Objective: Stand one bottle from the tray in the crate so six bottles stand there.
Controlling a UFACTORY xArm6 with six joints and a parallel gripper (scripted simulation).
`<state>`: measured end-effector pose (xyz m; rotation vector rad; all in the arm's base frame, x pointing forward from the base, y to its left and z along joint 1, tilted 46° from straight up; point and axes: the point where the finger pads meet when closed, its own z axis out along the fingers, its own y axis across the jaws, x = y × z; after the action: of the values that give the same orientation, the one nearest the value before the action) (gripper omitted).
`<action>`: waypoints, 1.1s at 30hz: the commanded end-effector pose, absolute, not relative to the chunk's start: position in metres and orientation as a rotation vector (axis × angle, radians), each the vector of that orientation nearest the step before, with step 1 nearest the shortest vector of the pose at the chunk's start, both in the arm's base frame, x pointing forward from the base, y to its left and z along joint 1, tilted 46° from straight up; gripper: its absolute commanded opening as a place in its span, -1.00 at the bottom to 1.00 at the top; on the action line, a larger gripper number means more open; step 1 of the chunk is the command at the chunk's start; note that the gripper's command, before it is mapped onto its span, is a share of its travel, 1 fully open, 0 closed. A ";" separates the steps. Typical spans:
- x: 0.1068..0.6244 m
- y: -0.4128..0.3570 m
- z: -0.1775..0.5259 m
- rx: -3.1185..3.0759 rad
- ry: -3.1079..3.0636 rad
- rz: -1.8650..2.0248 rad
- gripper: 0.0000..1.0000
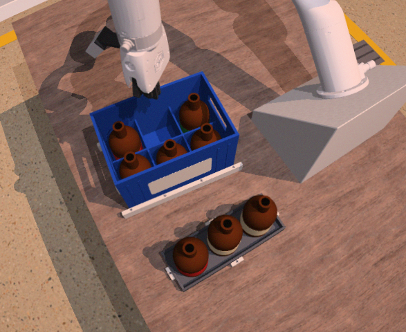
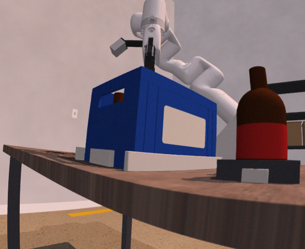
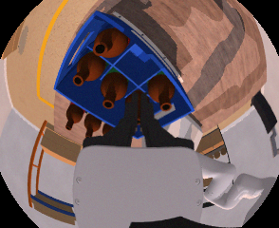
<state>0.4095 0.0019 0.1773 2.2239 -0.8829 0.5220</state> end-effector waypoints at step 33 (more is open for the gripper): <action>0.411 0.088 0.100 2.268 -0.777 0.475 -1.00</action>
<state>0.4119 0.0455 0.1409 2.2522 -0.8390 0.5021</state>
